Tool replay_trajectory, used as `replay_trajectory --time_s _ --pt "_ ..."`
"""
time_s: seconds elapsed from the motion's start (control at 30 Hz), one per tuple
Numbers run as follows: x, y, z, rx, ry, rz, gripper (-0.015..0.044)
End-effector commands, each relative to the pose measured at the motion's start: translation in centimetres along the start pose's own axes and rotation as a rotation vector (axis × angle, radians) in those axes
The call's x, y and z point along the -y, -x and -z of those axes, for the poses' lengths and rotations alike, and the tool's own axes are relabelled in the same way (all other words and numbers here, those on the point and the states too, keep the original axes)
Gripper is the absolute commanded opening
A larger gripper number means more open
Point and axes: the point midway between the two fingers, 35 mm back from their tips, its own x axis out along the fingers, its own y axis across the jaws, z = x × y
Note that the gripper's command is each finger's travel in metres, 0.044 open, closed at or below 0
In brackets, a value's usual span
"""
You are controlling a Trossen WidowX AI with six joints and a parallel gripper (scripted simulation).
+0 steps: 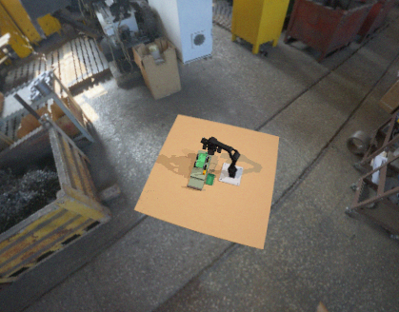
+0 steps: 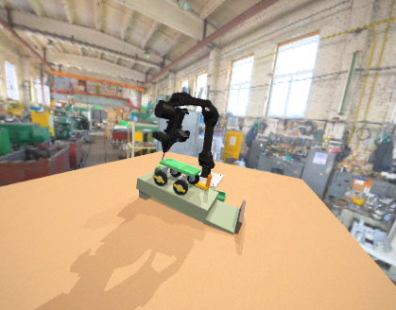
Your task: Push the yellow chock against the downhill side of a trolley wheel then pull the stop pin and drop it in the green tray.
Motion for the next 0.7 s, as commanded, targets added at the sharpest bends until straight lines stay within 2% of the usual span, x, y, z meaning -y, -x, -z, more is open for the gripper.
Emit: replay_trajectory --time_s 0.0,0.27,0.67 --pt "-1.4 0.2 0.1 0.0 -0.002 0.008 0.0" --pt "-2.2 0.3 -0.1 0.0 -0.001 0.008 0.0" --pt "-1.9 0.6 -4.7 0.004 -0.001 0.008 0.0"
